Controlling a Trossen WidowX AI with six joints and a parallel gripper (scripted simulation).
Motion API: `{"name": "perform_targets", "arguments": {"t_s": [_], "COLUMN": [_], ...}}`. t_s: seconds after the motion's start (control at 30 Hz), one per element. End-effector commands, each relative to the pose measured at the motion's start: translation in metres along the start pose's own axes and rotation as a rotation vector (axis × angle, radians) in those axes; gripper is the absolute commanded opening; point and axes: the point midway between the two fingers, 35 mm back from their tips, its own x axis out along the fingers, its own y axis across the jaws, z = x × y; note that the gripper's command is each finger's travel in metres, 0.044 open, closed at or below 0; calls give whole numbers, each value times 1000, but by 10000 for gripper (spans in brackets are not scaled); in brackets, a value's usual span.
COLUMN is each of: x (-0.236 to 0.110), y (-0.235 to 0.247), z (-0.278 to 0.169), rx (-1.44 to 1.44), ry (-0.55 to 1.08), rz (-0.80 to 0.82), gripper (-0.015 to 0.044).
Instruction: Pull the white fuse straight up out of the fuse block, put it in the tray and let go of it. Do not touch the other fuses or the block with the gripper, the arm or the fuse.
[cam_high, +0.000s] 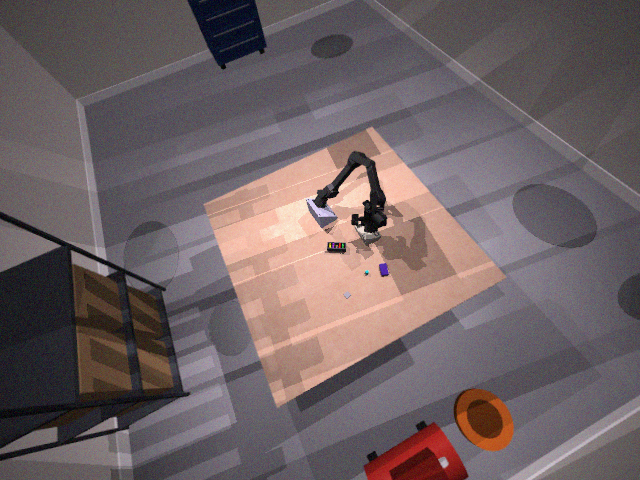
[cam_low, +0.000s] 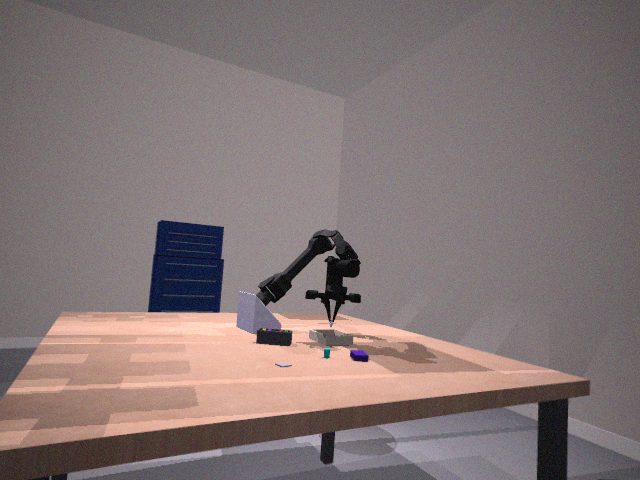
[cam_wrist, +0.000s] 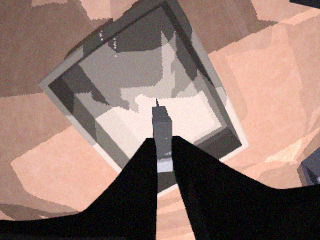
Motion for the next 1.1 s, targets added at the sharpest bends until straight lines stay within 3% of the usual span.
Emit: {"name": "perform_targets", "arguments": {"t_s": [0.0,0.13,0.57,0.7,1.07], "x": [6,11,5,-29,-28], "y": [0,0,0,0,-1], "z": [-1,-1,0,-1,0], "rx": [4,4,0,4,7], "ry": [4,4,1,4,0], "rz": [5,6,0,4,1], "gripper": [0,0,330,330,330]}}
